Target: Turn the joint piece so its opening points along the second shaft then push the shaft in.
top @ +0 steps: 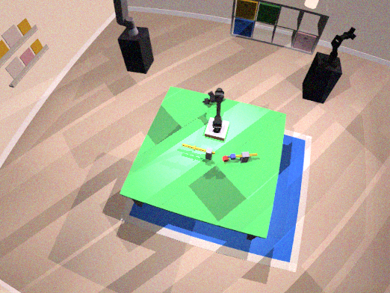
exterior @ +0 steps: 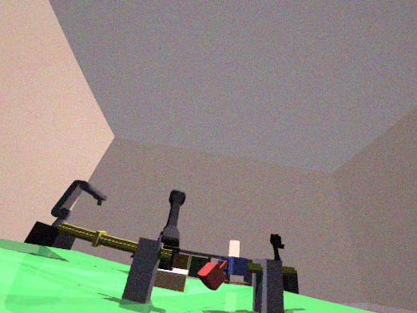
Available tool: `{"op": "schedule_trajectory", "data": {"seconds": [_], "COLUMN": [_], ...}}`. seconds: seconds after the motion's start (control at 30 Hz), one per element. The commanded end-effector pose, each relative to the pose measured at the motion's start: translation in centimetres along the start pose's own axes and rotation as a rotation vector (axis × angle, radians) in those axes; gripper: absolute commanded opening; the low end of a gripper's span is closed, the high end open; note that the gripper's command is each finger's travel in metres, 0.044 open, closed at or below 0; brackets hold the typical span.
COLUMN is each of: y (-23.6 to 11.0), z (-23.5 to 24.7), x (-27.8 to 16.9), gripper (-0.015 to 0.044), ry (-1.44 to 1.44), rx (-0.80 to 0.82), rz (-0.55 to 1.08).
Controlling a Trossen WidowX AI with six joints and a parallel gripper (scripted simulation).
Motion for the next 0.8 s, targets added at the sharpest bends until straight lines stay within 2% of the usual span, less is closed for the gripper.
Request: {"op": "schedule_trajectory", "data": {"seconds": [0.0,0.03,0.77], "y": [0.0,0.0,-2.3], "z": [0.0,0.0,4.1], "x": [0.1,0.3,8.5], "gripper": [0.0426,0.0440,0.0440], "ry": [-0.005,-0.019,-0.653], "rx": [-0.001,-0.005,-0.086], "rz": [0.001,0.006,0.254]}}
Point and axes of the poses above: the point midway between the two fingers, 35 mm back from their tips, its own y axis out along the fingers, its own z axis across the jaws, x = y × z, the point moved 5 cm from there along -y, back along the fingers, and after that the axes turned 13 degrees about y, right-handed, at the moved point
